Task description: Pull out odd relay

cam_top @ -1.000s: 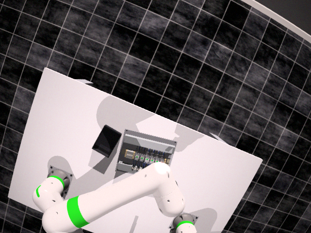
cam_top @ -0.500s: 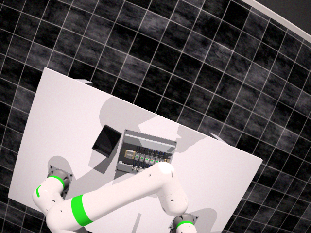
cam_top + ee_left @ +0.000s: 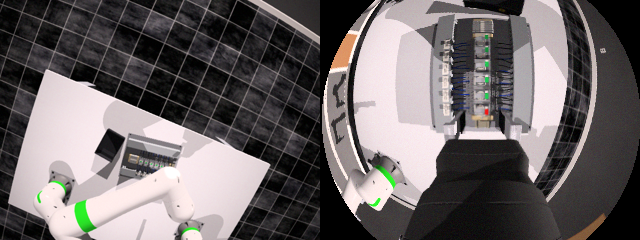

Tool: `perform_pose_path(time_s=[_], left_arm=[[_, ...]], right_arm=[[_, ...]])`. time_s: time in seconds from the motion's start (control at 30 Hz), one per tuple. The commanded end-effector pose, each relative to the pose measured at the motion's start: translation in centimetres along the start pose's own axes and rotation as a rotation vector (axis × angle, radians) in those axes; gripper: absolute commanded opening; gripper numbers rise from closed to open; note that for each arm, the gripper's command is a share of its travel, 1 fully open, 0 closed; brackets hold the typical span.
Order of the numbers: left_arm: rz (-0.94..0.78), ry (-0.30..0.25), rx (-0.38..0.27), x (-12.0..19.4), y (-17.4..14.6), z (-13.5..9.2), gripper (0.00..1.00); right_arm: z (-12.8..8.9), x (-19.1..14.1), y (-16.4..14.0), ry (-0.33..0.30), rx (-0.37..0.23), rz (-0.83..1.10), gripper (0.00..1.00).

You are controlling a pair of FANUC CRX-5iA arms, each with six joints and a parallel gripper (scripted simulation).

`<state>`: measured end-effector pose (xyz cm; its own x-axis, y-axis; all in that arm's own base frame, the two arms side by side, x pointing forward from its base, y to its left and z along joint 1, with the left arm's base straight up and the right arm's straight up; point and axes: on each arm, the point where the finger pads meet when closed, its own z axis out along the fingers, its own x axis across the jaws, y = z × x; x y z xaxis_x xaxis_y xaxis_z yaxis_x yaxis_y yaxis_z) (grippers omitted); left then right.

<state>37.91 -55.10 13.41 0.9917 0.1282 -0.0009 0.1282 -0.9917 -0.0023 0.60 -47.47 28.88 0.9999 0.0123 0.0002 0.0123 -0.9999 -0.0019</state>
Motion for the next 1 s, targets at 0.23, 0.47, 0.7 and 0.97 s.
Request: perform_pose_path(time_s=[0.23,0.47,0.7,0.97], left_arm=[[0.0,0.001,-0.002,0.01,0.05,-0.14,0.98],[0.0,0.001,-0.002,0.01,0.05,-0.14,0.98],[0.0,0.001,-0.002,0.01,0.05,-0.14,0.98],[0.0,0.001,-0.002,0.01,0.06,0.37,0.98]], right_arm=[[-0.09,-0.01,0.02,0.0,-0.002,0.0,1.0],[-0.09,-0.01,0.02,0.0,-0.002,0.0,1.0],[-0.09,-0.01,0.02,0.0,-0.002,0.0,1.0],[-0.09,-0.01,0.02,0.0,-0.002,0.0,1.0]])
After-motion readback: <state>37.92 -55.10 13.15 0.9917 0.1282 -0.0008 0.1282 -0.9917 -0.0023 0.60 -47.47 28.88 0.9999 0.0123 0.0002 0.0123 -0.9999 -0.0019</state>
